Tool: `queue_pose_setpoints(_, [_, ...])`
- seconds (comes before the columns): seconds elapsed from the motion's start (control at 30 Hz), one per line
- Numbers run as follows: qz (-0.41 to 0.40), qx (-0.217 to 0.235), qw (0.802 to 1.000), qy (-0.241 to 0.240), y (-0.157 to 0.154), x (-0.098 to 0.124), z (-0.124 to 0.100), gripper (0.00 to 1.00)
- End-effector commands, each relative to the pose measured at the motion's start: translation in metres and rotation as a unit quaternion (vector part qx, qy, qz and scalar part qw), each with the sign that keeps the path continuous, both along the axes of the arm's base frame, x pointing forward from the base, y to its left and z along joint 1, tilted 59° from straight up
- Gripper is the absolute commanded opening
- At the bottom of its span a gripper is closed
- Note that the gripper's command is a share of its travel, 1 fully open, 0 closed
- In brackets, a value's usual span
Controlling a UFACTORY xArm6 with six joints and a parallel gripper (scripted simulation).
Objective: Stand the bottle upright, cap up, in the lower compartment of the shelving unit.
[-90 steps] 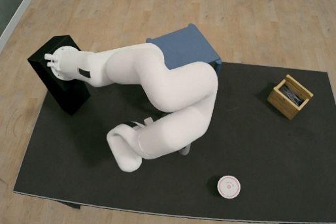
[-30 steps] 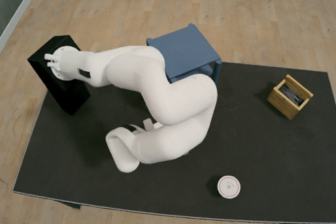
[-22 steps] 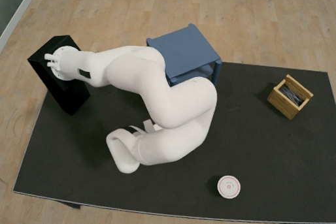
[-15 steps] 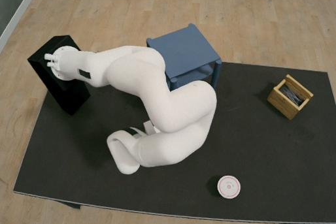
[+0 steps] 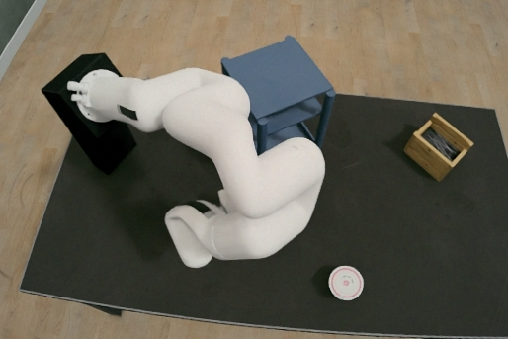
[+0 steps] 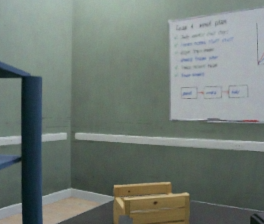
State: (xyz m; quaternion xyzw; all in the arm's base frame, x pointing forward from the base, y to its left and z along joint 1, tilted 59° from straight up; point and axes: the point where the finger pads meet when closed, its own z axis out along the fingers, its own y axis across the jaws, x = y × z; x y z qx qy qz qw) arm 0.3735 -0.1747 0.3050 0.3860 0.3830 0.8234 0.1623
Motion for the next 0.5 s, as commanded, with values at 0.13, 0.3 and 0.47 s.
queue_pose_setpoints(0.13, [0.001,0.000,1.000,-0.001,-0.013,0.015,-0.011,0.72])
queue_pose_setpoints(0.3, [0.001,0.000,1.000,-0.001,-0.022,0.026,-0.019,0.72])
queue_pose_setpoints(0.47, [0.001,0.000,1.000,-0.001,-0.031,0.037,-0.028,0.72])
